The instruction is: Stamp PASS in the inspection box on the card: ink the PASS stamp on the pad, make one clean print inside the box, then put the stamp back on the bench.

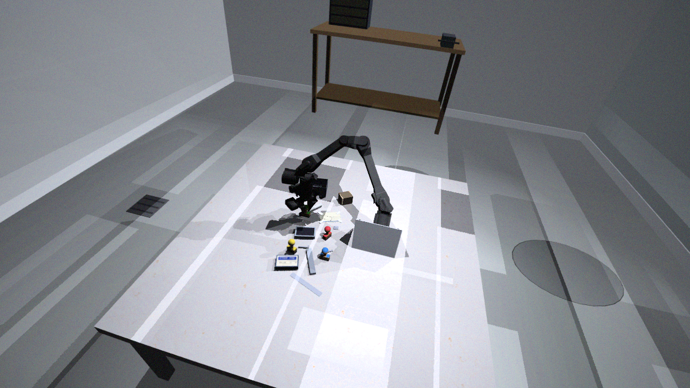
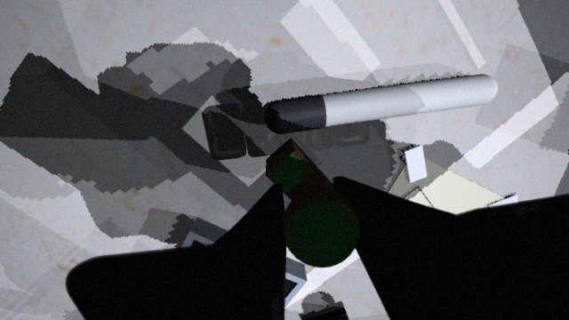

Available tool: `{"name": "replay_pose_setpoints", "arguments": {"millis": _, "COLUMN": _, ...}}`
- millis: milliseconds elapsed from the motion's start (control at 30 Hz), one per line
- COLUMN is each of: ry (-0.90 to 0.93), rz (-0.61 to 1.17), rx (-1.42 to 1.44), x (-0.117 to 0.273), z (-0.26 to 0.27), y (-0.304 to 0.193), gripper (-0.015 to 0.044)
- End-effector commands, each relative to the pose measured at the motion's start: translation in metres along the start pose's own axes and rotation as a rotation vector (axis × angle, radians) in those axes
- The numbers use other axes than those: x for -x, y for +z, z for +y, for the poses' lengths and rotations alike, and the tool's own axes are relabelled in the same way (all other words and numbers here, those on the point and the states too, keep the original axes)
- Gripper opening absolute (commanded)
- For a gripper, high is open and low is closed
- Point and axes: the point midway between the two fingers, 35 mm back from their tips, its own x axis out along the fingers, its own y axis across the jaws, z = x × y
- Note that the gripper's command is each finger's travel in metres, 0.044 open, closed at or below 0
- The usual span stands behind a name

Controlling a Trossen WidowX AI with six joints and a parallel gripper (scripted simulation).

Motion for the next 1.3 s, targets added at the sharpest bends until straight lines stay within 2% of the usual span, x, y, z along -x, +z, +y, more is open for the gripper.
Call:
{"name": "replay_pose_setpoints", "arguments": {"millis": 0, "ry": -0.013, "rz": 0.007, "rx": 0.008, "x": -0.012, "z": -0.002, "y": -0.003, "gripper": 0.0000}}
{"name": "replay_pose_setpoints", "arguments": {"millis": 433, "ry": -0.013, "rz": 0.007, "rx": 0.008, "x": -0.017, "z": -0.002, "y": -0.003, "gripper": 0.0000}}
{"name": "replay_pose_setpoints", "arguments": {"millis": 767, "ry": -0.006, "rz": 0.004, "rx": 0.003, "x": -0.014, "z": -0.002, "y": -0.002, "gripper": 0.0259}}
{"name": "replay_pose_setpoints", "arguments": {"millis": 867, "ry": -0.006, "rz": 0.004, "rx": 0.003, "x": -0.012, "z": -0.001, "y": -0.002, "gripper": 0.0259}}
{"name": "replay_pose_setpoints", "arguments": {"millis": 933, "ry": -0.003, "rz": 0.007, "rx": 0.004, "x": 0.009, "z": 0.002, "y": 0.000, "gripper": 0.0259}}
{"name": "replay_pose_setpoints", "arguments": {"millis": 1100, "ry": -0.007, "rz": 0.011, "rx": 0.008, "x": 0.089, "z": 0.002, "y": -0.001, "gripper": 0.0259}}
{"name": "replay_pose_setpoints", "arguments": {"millis": 1267, "ry": -0.010, "rz": 0.010, "rx": 0.009, "x": 0.102, "z": 0.000, "y": -0.002, "gripper": 0.0259}}
